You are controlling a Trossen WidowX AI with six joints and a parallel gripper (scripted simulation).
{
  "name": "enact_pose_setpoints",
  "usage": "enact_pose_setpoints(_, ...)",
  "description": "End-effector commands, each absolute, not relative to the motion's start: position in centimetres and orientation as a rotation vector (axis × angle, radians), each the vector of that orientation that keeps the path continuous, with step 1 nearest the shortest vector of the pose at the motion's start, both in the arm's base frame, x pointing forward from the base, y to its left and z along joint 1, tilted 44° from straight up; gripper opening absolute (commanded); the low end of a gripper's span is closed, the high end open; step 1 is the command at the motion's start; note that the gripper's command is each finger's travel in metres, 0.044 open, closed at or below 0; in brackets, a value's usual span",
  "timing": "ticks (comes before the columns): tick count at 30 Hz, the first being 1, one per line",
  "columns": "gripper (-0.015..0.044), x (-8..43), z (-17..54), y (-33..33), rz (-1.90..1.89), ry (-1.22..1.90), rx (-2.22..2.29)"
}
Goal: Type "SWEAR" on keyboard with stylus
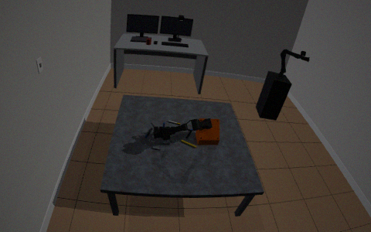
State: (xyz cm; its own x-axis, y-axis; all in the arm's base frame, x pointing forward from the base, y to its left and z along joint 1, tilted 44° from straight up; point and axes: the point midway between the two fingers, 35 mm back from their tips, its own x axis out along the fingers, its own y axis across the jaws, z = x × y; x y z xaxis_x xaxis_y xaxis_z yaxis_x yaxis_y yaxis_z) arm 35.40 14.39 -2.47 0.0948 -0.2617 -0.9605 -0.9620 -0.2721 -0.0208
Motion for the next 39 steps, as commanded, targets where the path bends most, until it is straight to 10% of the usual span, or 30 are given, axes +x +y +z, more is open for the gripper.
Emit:
enact_pose_setpoints(1,0.0000,35.50,-2.61,14.27,1.207,1.231,-1.641)
enact_pose_setpoints(5,0.0081,35.51,-2.66,14.15,1.207,1.231,-1.641)
enact_pose_setpoints(39,0.0081,35.29,-2.99,14.66,1.208,1.231,-1.640)
